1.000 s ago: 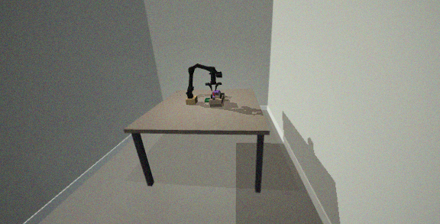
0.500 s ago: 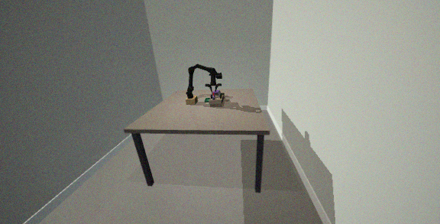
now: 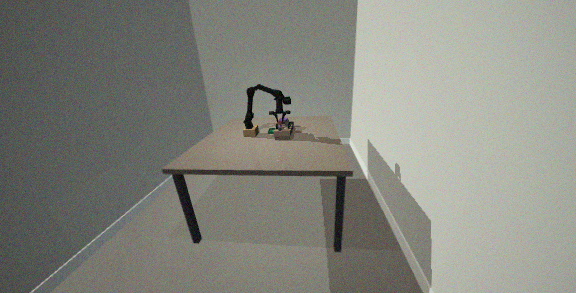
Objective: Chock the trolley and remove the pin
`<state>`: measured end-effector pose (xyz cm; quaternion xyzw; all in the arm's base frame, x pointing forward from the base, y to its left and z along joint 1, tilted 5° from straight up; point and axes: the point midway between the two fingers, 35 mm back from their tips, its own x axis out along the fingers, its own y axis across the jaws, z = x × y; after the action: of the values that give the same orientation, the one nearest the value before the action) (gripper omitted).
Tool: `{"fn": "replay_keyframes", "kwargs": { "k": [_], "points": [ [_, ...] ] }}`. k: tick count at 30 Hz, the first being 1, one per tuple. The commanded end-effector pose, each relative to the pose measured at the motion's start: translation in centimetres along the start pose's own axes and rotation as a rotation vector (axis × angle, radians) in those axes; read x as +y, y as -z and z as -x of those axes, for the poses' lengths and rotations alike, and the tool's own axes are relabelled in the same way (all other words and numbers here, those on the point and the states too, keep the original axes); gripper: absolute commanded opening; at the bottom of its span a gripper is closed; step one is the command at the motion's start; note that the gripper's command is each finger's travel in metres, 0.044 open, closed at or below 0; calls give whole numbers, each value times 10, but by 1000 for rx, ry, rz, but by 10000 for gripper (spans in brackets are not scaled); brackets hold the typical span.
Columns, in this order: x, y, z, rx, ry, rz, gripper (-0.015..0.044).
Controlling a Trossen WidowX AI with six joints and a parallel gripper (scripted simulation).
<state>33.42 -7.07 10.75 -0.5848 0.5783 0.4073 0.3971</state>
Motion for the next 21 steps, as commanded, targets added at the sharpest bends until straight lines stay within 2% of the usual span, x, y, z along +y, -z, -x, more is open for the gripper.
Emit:
{"fn": "replay_keyframes", "kwargs": {
  "k": [1, 21],
  "points": [
    [2, -1, -9, 2, -14, 10, 190],
    [5, -2, -29, 3, -15, 11, 190]
  ]
}}
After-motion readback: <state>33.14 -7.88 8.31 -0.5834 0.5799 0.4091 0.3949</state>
